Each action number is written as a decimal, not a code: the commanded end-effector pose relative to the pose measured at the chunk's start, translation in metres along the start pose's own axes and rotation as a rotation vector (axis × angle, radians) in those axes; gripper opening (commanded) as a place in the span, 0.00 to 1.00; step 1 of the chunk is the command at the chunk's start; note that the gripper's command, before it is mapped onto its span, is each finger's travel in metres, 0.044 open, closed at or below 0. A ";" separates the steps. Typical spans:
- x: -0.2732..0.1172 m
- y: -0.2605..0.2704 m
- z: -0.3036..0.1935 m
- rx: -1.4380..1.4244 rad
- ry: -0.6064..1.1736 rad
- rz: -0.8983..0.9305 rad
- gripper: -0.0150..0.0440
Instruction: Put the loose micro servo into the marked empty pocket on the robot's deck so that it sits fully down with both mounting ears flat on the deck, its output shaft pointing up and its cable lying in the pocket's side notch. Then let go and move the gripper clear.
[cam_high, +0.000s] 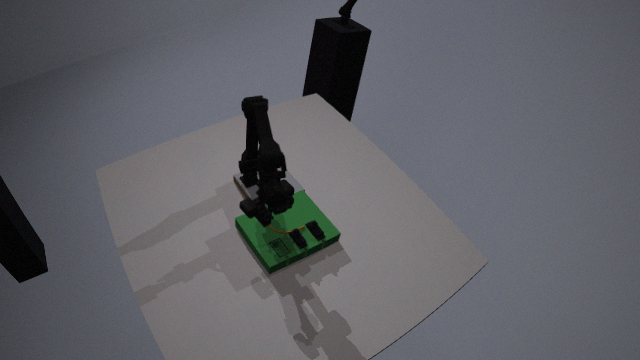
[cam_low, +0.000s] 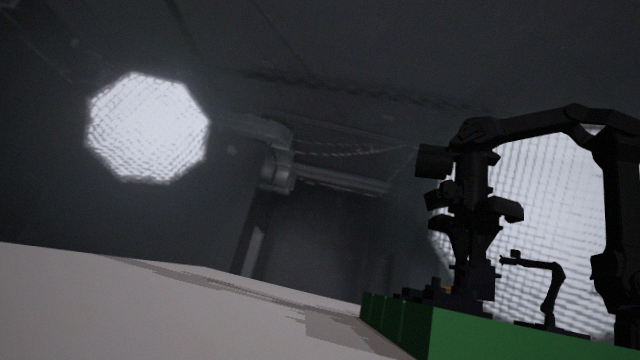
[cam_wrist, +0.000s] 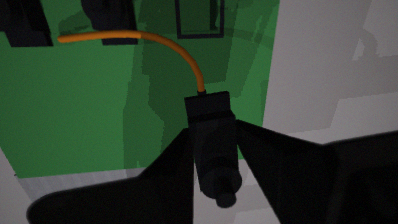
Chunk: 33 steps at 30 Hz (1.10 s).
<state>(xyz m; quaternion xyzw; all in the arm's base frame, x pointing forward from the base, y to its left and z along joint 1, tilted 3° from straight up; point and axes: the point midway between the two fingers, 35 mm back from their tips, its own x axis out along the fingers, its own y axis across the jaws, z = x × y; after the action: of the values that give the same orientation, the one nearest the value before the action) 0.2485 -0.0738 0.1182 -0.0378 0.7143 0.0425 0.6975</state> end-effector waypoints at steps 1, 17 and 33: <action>-0.001 -0.001 0.001 0.111 -0.004 -0.007 0.25; -0.002 -0.005 0.031 0.111 -0.007 -0.007 0.25; -0.004 -0.011 0.091 0.111 -0.013 -0.007 0.25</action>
<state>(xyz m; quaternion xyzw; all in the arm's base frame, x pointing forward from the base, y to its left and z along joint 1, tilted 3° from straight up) 0.3253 -0.0751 0.1172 -0.0011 0.7144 0.0023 0.6998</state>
